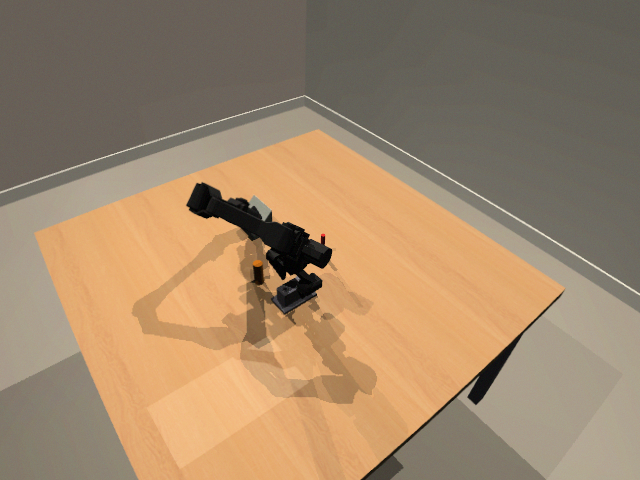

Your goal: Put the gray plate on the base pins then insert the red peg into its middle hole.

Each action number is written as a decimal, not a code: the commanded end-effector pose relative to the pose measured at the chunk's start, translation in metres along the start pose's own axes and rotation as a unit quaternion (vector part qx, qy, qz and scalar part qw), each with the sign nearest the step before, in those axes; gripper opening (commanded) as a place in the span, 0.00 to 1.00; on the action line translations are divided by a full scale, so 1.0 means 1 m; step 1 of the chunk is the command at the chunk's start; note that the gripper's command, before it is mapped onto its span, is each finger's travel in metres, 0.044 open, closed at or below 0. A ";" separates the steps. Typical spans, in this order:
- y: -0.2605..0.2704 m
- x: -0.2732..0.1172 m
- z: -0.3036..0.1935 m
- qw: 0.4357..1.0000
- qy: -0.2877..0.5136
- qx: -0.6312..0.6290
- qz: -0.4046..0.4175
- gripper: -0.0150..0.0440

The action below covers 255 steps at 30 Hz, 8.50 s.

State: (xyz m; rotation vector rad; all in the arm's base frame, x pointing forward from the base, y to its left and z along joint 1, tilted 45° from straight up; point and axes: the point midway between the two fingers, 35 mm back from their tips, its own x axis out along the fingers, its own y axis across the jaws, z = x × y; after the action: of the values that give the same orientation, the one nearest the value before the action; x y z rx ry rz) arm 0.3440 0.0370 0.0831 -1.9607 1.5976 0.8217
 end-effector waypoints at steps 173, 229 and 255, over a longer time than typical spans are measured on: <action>0.077 -0.072 0.185 0.215 -0.009 0.977 0.010 0.25; 0.005 -0.074 0.034 0.211 -0.012 0.977 0.007 0.25; 0.000 -0.072 0.002 0.210 -0.009 0.978 0.000 0.25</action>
State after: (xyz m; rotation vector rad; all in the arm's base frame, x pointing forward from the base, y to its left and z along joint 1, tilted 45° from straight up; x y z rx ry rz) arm 0.3336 0.0883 0.1313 0.1936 0.9031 -1.0950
